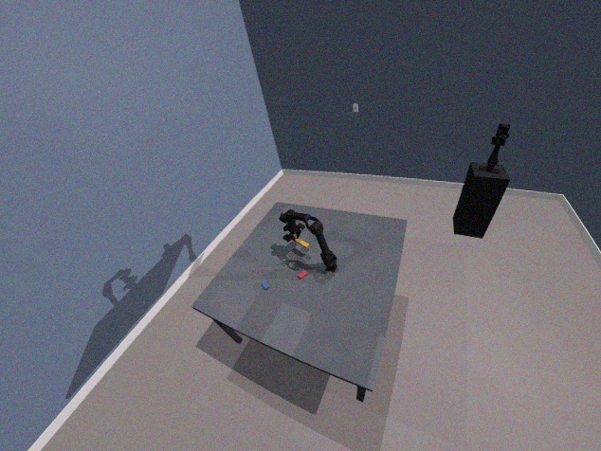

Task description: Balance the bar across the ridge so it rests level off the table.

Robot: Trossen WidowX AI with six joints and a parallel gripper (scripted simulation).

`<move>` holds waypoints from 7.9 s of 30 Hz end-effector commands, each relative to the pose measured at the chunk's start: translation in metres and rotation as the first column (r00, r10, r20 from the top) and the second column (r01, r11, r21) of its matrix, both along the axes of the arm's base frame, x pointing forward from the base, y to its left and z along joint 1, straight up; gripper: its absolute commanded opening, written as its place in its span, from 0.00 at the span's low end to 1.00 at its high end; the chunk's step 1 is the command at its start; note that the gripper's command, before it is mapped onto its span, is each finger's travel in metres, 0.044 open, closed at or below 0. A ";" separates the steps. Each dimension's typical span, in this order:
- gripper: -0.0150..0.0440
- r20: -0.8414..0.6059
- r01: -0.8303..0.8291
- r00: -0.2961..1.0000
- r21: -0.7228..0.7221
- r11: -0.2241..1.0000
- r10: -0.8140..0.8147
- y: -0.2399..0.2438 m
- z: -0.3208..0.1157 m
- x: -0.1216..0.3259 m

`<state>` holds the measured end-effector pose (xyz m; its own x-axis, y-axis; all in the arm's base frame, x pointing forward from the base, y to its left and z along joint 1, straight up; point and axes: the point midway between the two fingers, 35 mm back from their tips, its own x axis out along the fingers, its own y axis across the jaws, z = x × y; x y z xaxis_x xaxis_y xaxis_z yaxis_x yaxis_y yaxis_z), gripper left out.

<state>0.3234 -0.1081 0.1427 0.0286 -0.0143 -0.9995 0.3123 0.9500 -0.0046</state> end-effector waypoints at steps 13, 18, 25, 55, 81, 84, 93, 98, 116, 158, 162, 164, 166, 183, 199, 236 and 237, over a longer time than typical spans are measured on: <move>0.25 0.008 0.211 0.977 0.016 0.977 -0.211 0.051 0.004 0.030; 0.25 0.008 0.277 0.961 0.021 0.961 -0.277 0.068 0.004 0.037; 0.25 0.007 0.370 0.929 0.027 0.928 -0.371 0.093 0.004 0.045; 0.25 0.000 0.574 0.819 0.040 0.818 -0.574 0.152 -0.012 0.053; 0.25 0.000 0.575 0.818 0.040 0.817 -0.575 0.150 -0.039 0.052; 0.25 0.000 0.575 0.818 0.040 0.817 -0.575 0.150 -0.039 0.052; 0.25 0.000 0.575 0.818 0.040 0.817 -0.575 0.150 -0.040 0.052; 0.25 0.000 0.575 0.818 0.040 0.817 -0.575 0.150 -0.040 0.052; 0.25 0.000 0.575 0.818 0.040 0.817 -0.575 0.150 -0.041 0.052; 0.25 0.000 0.575 0.818 0.040 0.817 -0.575 0.150 -0.045 0.052; 0.25 0.000 0.575 0.818 0.040 0.817 -0.575 0.150 -0.045 0.052; 0.25 0.000 0.575 0.818 0.040 0.817 -0.575 0.150 -0.045 0.052; 0.25 0.000 0.575 0.818 0.040 0.817 -0.575 0.150 -0.046 0.052; 0.25 0.000 0.575 0.818 0.040 0.817 -0.575 0.150 -0.047 0.051; 0.25 0.000 0.575 0.818 0.040 0.817 -0.575 0.150 -0.048 0.051; 0.25 0.000 0.575 0.818 0.040 0.817 -0.575 0.150 -0.049 0.052; 0.25 0.000 0.575 0.818 0.040 0.817 -0.575 0.150 -0.049 0.052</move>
